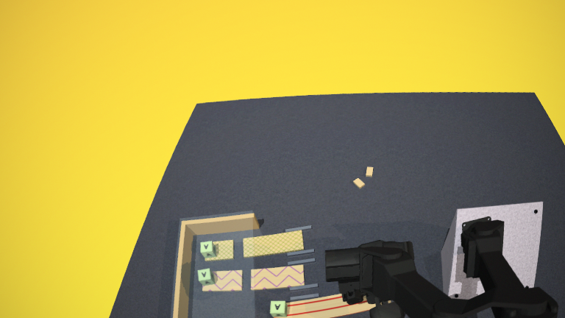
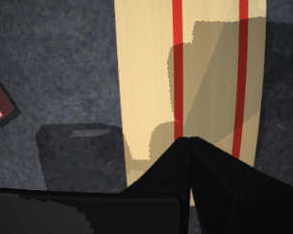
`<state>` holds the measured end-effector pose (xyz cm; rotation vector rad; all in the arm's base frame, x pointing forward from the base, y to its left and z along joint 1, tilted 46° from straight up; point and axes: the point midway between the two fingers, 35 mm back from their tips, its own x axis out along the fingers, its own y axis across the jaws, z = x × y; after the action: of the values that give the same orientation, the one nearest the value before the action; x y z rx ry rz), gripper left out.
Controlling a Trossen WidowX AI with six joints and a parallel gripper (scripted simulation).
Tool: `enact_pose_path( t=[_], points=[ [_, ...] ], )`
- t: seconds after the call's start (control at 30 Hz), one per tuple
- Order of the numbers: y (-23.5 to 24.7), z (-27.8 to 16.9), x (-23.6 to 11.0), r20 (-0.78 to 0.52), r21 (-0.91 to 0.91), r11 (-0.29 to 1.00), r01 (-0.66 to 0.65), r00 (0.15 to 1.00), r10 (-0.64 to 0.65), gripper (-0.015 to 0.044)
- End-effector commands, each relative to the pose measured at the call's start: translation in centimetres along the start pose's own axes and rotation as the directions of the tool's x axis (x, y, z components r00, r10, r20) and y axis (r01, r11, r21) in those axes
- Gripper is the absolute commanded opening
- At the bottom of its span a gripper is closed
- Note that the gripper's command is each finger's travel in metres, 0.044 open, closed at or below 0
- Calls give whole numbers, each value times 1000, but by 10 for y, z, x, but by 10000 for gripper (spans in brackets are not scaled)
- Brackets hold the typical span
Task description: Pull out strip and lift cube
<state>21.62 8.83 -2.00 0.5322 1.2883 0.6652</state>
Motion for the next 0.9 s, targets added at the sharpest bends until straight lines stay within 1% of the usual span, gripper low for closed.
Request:
enact_pose_path(
  t=[0.0, 0.73, 0.77, 0.87],
  points=[
    [1, -14, 4, -33, 16, 1000, -5, 999, 5, 0],
    [1, -14, 4, -33, 16, 1000, -5, 999, 5, 0],
    [0, 0, -1, -2, 2, 1000, 0, 1000, 0, 0],
    [-2, 2, -25, -21, 10, 1000, 3, 1000, -2, 0]
  ],
)
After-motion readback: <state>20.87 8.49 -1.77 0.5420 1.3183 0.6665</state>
